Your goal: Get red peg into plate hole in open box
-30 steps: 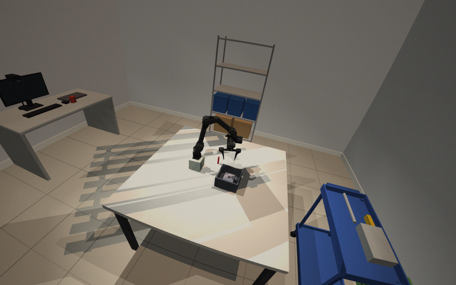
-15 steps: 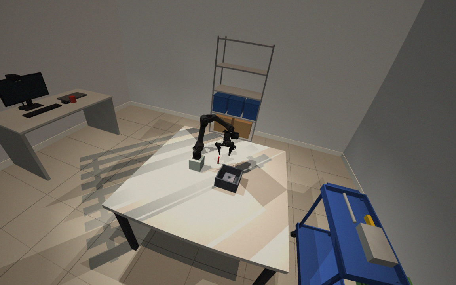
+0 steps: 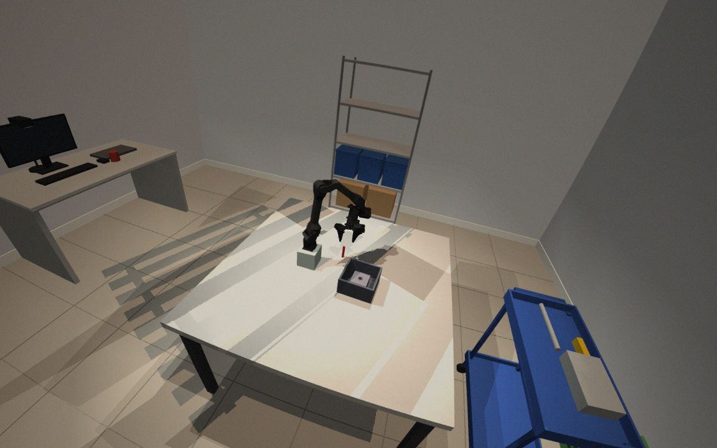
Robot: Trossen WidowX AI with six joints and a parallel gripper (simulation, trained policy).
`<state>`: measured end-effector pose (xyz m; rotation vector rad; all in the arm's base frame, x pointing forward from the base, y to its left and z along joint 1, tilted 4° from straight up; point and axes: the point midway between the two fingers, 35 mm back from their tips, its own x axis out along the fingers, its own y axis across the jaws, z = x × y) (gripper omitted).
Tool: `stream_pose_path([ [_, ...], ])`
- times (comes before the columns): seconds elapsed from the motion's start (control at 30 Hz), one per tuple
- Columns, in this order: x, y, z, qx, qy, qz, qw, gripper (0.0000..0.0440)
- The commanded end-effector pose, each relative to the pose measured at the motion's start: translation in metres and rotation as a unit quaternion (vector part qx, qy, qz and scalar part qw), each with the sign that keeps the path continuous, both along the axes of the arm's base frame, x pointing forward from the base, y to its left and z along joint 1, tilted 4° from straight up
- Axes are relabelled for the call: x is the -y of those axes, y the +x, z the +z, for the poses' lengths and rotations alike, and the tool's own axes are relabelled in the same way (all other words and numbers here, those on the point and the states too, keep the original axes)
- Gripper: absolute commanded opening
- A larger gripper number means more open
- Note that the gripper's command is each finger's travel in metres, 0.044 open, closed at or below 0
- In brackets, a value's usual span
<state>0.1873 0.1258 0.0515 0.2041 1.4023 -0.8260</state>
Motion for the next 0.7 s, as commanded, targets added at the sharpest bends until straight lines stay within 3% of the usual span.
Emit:
stream_pose_path([
  [0.0,0.0,-0.008,-0.011,-0.023,0.011,0.006,1.0,0.044],
  [0.67,0.002,-0.022,-0.089,-0.034,0.056,-0.005,0.998,0.044],
])
